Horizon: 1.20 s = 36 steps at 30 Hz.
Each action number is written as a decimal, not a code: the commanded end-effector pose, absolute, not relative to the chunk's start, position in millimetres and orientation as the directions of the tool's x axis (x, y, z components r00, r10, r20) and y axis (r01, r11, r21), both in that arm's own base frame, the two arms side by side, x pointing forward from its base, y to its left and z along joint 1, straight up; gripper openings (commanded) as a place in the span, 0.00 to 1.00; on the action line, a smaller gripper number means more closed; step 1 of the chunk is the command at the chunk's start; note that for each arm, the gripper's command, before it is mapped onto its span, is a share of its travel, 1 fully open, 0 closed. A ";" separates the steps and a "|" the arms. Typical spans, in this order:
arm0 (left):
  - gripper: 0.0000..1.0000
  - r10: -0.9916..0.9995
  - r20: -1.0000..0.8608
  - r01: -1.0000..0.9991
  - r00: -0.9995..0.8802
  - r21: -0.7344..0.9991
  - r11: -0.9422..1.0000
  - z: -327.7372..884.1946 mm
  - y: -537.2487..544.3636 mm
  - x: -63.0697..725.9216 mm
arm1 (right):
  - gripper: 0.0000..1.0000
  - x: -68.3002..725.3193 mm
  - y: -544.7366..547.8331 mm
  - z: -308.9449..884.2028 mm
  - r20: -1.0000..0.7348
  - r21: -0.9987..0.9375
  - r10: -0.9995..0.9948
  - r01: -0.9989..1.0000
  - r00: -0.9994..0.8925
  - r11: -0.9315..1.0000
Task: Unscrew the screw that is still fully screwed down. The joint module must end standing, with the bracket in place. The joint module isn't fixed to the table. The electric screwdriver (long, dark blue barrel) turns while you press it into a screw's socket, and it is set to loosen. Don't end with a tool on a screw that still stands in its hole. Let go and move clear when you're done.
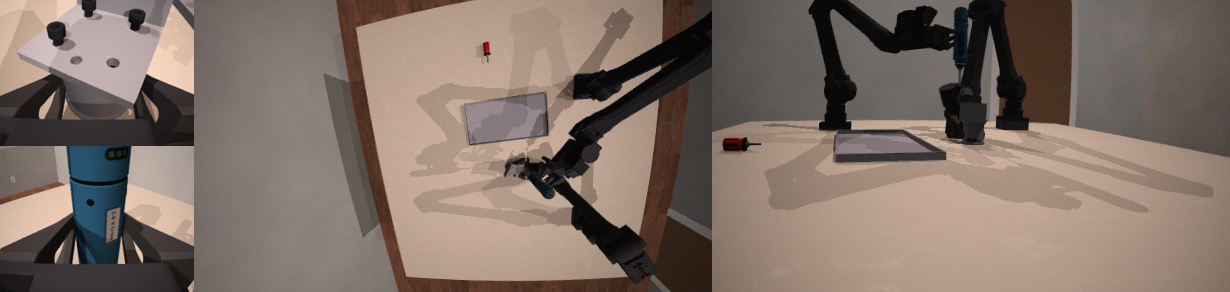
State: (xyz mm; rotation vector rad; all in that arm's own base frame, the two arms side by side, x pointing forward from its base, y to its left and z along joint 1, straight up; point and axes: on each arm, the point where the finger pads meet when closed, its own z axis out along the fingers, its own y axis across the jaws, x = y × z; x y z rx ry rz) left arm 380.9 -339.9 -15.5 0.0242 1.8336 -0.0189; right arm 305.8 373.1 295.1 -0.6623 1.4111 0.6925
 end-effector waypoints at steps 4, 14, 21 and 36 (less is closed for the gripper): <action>0.59 0.022 -0.965 0.041 -0.261 0.012 0.999 -24.7 -342.4 374.4 | 0.42 294.7 368.3 305.0 -0.997 -0.009 0.050 -0.772 0.052 0.636; 0.59 0.022 -0.965 0.041 -0.261 0.012 0.999 -24.7 -342.4 374.4 | 0.42 296.1 369.9 334.9 -0.992 -0.007 0.095 -0.771 0.088 0.636; 0.59 0.022 -0.965 0.041 -0.261 0.012 0.999 -24.7 -342.4 374.4 | 0.42 285.2 356.8 304.8 -0.997 -0.009 0.050 -0.772 0.053 0.636; 0.59 0.022 -0.965 0.041 -0.261 0.012 0.999 -24.7 -342.4 374.4 | 0.42 280.9 351.5 309.3 -0.997 -0.009 0.057 -0.772 0.058 0.636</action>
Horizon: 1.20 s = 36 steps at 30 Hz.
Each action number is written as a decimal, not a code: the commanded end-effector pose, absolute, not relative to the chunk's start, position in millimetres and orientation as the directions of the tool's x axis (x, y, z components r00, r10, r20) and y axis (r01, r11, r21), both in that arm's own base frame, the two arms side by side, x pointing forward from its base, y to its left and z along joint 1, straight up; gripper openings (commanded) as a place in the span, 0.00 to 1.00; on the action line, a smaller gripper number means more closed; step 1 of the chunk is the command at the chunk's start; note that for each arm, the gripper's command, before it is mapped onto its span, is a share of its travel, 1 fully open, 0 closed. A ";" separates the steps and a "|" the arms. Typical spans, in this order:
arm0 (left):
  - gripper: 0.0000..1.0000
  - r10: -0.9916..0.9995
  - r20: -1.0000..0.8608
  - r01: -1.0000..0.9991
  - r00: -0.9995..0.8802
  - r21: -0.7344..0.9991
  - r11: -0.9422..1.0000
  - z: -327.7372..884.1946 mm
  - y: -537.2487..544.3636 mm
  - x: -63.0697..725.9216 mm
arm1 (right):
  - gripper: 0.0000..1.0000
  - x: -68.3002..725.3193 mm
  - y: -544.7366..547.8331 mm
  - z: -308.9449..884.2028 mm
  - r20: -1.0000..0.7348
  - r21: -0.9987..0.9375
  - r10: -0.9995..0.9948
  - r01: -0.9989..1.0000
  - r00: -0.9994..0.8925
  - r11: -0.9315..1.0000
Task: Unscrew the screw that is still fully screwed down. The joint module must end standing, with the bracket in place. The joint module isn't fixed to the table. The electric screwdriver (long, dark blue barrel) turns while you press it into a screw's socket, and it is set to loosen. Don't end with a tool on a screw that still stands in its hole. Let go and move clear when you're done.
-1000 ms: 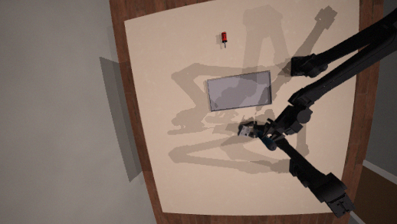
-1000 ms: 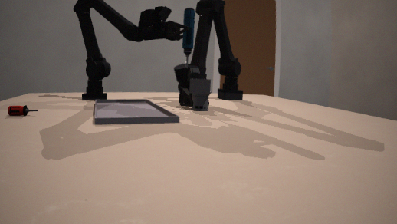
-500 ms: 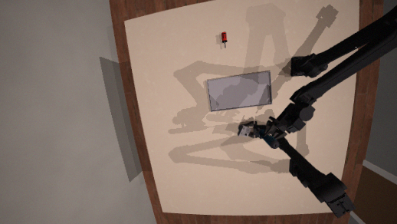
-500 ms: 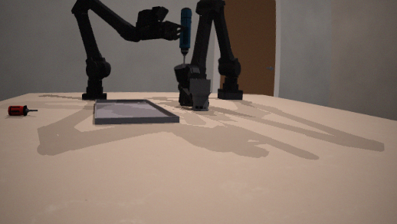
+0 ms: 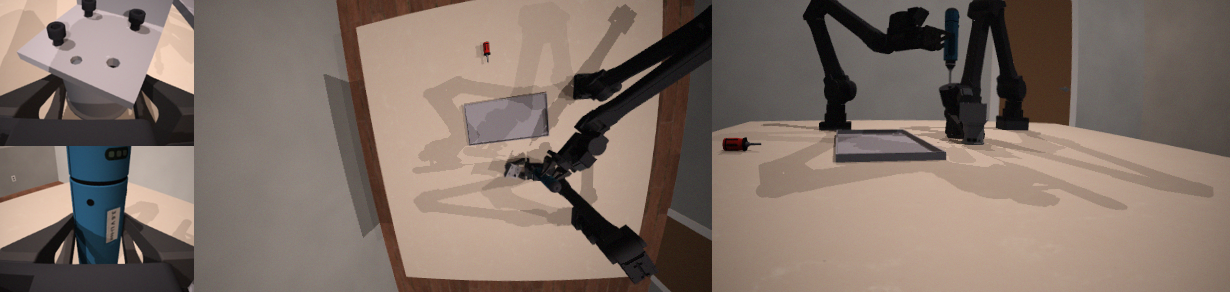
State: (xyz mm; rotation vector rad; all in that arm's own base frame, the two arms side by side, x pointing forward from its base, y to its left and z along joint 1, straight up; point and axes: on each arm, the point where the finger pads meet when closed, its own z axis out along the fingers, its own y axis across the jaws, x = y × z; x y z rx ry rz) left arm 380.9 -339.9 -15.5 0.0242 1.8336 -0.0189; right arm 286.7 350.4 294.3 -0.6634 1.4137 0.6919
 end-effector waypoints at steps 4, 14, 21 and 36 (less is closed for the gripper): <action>0.59 0.022 -0.965 0.041 -0.261 0.012 0.999 -24.7 -342.4 374.4 | 0.42 280.6 351.3 313.0 -0.996 -0.009 0.061 -0.772 0.062 0.636; 0.59 0.022 -0.965 0.041 -0.261 0.012 0.999 -24.7 -342.4 374.4 | 0.42 277.7 347.5 304.8 -0.997 -0.009 0.053 -0.772 0.055 0.636; 0.59 0.022 -0.965 0.041 -0.261 0.012 0.999 -24.7 -342.4 374.4 | 0.42 275.8 344.9 301.4 -0.997 -0.008 0.052 -0.772 0.053 0.636; 0.59 0.022 -0.965 0.041 -0.261 0.012 0.999 -24.7 -342.4 374.4 | 0.42 274.5 342.9 295.3 -0.998 -0.007 0.040 -0.772 0.042 0.636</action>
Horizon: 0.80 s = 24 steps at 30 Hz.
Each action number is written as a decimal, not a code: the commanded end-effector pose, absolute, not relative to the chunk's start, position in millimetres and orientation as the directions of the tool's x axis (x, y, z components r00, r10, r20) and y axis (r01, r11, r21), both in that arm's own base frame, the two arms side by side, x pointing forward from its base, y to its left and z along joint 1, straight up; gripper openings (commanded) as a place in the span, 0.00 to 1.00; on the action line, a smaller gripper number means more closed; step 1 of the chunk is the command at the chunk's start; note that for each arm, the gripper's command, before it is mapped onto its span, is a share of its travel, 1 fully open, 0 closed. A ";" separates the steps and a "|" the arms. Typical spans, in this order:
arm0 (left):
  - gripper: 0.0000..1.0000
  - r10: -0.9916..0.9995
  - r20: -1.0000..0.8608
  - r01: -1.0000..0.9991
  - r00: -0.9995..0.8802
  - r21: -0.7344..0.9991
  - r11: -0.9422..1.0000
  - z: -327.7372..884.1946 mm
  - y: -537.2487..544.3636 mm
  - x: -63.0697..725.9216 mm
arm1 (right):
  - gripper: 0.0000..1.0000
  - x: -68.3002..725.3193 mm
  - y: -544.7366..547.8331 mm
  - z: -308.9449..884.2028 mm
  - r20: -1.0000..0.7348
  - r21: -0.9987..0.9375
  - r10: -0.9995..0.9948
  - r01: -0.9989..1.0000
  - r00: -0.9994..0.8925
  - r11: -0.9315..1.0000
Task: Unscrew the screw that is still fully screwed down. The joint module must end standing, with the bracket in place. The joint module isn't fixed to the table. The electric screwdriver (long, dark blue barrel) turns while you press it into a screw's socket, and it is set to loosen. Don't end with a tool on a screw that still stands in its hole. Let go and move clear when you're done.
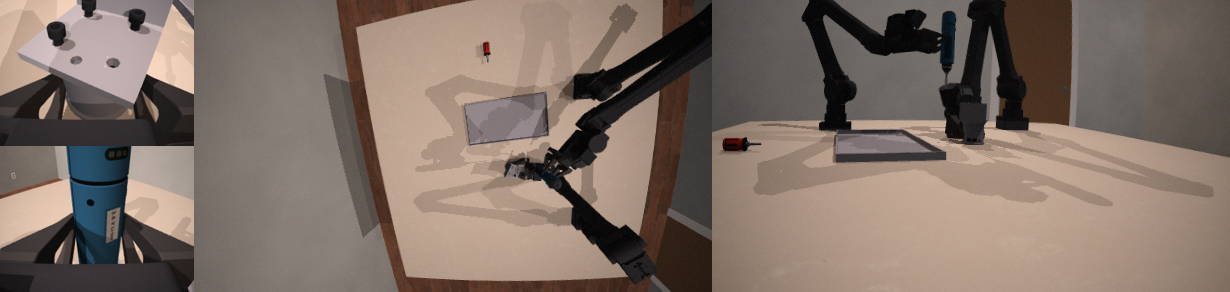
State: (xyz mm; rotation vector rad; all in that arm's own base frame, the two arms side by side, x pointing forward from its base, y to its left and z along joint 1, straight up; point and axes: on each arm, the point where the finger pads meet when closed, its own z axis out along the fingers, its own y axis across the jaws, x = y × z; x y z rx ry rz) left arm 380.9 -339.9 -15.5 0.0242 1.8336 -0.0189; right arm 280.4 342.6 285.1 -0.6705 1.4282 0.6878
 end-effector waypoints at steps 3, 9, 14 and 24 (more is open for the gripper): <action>0.59 0.022 -0.965 0.041 -0.261 0.012 0.999 -24.7 -342.4 374.4 | 0.42 276.5 345.3 305.8 -0.997 -0.006 0.055 -0.772 0.053 0.636; 0.59 0.022 -0.965 0.041 -0.261 0.012 0.999 -24.7 -342.4 374.4 | 0.42 276.1 344.3 305.1 -0.997 -0.006 0.058 -0.771 0.055 0.637; 0.59 0.022 -0.965 0.041 -0.261 0.012 0.999 -24.7 -342.4 374.4 | 0.42 274.8 343.0 295.6 -0.999 -0.006 0.037 -0.772 0.038 0.636; 0.59 0.022 -0.965 0.041 -0.261 0.012 0.999 -24.7 -342.4 374.4 | 0.42 276.2 344.1 309.4 -0.996 -0.004 0.069 -0.771 0.062 0.637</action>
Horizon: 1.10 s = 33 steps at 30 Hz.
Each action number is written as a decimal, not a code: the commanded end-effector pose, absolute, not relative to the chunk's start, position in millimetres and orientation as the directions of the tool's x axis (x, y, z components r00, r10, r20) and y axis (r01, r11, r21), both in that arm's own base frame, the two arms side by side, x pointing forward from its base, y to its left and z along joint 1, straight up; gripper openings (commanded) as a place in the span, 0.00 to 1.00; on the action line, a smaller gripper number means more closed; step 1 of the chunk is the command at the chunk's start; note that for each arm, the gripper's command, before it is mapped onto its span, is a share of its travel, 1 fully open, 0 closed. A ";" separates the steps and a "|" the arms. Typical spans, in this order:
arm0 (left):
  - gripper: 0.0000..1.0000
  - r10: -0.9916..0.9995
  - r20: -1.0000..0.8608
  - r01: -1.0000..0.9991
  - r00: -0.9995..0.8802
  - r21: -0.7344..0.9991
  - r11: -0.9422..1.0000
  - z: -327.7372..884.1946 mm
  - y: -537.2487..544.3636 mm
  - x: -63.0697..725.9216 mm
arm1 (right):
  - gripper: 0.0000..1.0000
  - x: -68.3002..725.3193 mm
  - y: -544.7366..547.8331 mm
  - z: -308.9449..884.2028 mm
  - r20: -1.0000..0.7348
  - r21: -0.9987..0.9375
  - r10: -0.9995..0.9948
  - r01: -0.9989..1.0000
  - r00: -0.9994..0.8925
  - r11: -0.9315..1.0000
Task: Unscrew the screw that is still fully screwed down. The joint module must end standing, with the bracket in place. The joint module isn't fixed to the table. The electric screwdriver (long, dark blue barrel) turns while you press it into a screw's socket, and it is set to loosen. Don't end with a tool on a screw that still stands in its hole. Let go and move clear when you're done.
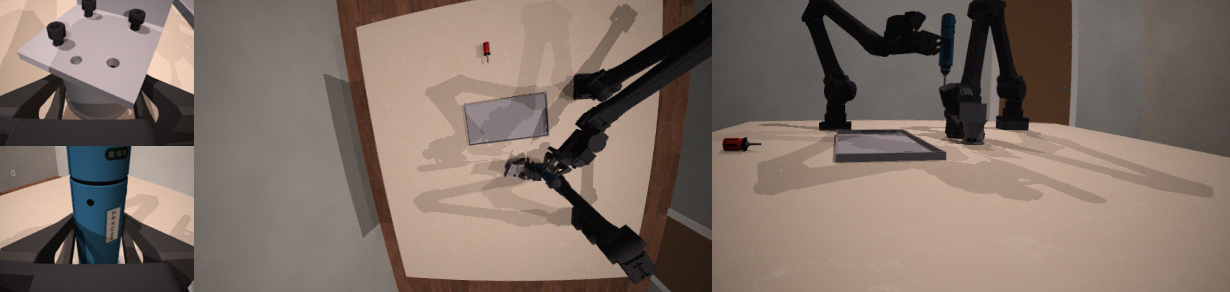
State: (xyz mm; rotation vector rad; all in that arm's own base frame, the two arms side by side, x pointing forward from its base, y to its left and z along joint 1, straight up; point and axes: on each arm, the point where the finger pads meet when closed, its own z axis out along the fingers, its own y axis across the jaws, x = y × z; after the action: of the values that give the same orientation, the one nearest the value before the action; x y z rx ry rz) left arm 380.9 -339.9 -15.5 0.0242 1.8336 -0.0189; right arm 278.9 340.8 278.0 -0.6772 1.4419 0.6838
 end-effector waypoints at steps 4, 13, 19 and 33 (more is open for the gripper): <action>0.59 0.022 -0.965 0.041 -0.261 0.012 0.999 -24.7 -342.4 374.4 | 0.42 278.6 347.6 316.5 -0.996 -0.004 0.064 -0.771 0.058 0.637; 0.59 0.022 -0.965 0.041 -0.261 0.012 0.999 -24.7 -342.4 374.4 | 0.42 279.4 348.5 336.6 -0.995 -0.004 0.075 -0.771 0.067 0.637; 0.59 0.022 -0.965 0.041 -0.261 0.012 0.999 -24.7 -342.4 374.4 | 0.42 281.5 351.3 337.6 -0.994 -0.004 0.082 -0.771 0.073 0.637; 0.59 0.022 -0.965 0.041 -0.261 0.012 0.999 -24.7 -342.4 374.4 | 0.42 278.9 348.0 355.5 -0.992 -0.003 0.095 -0.771 0.083 0.637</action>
State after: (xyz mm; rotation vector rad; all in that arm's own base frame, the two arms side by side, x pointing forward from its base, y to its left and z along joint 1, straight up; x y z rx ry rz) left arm 380.9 -339.9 -15.5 0.0242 1.8336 -0.0189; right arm 273.4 333.9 282.6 -0.6924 1.4729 0.6747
